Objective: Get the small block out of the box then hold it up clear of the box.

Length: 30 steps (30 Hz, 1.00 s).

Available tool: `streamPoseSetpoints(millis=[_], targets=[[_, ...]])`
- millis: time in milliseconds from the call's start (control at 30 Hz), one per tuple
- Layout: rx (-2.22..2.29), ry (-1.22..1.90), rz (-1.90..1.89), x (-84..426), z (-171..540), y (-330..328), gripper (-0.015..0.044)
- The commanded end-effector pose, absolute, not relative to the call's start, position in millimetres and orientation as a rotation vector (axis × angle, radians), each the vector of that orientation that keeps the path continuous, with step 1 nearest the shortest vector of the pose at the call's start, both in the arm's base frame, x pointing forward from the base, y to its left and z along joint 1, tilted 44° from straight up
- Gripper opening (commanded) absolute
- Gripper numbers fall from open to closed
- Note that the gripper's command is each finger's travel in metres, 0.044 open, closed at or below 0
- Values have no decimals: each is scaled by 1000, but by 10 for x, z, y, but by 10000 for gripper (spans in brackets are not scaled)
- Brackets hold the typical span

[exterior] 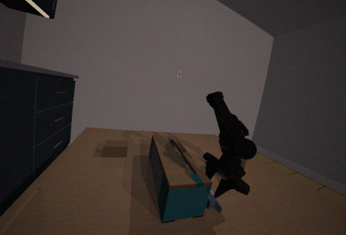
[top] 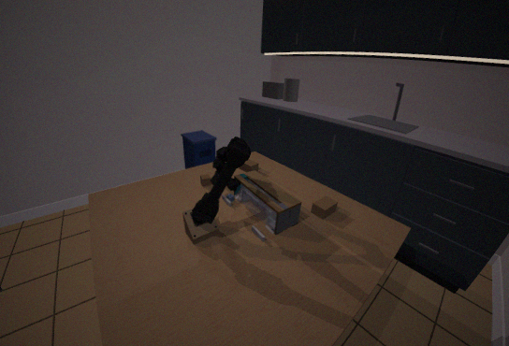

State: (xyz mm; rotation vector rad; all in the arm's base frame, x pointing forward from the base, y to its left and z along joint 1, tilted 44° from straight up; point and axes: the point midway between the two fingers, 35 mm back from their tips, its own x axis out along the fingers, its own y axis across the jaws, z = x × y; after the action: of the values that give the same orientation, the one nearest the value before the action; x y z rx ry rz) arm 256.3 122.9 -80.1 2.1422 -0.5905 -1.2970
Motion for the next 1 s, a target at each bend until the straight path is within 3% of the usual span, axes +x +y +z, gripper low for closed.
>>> streamPoseSetpoints(millis=[0, 967], targets=[[2125, -593, -1296, 2556, -864, 1154, 285], [2124, -595, -1293, 2547, -1186, 816, 285]])
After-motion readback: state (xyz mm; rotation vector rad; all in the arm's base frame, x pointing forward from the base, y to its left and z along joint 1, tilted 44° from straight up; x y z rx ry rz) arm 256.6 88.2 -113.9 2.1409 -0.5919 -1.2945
